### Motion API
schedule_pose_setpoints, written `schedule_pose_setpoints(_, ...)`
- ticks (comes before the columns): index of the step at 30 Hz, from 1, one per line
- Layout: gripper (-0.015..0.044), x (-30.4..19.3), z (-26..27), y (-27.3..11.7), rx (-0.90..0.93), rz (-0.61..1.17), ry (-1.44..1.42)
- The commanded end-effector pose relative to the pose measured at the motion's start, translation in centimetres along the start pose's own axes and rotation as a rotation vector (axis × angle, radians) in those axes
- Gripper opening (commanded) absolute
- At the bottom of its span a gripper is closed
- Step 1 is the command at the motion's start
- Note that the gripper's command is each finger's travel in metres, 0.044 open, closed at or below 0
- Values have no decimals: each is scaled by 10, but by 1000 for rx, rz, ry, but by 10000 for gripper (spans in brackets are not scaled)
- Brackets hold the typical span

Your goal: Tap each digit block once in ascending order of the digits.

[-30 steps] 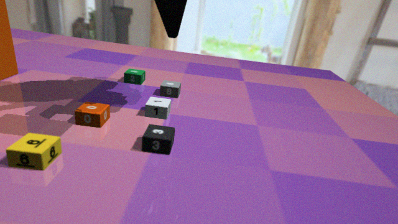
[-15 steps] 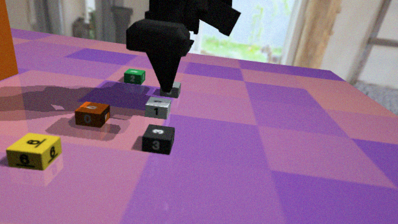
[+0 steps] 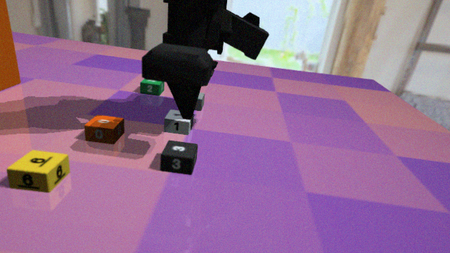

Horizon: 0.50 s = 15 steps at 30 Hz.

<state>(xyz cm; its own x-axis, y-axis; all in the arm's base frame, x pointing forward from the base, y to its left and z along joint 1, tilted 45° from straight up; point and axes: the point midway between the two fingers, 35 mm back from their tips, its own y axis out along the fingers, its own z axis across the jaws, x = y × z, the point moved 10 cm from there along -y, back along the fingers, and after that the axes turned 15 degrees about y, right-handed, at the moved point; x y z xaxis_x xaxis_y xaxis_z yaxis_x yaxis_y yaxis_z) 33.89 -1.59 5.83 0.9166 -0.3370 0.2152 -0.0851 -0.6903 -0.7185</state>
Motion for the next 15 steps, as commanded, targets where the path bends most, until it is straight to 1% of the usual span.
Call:
schedule_pose_setpoints(1,20,-1,1,3,-7,3,-7)
schedule_pose_setpoints(3,20,0,0,-2,0,0,-1)
schedule_pose_setpoints(6,20,-1,1,-25,-5,3,-7)
schedule_pose_setpoints(11,20,-1,1,-29,-6,3,-8)
schedule_pose_setpoints(13,20,1,3,-50,-3,4,-8)
schedule_pose_setpoints(15,20,1,3,-84,-2,4,-8)
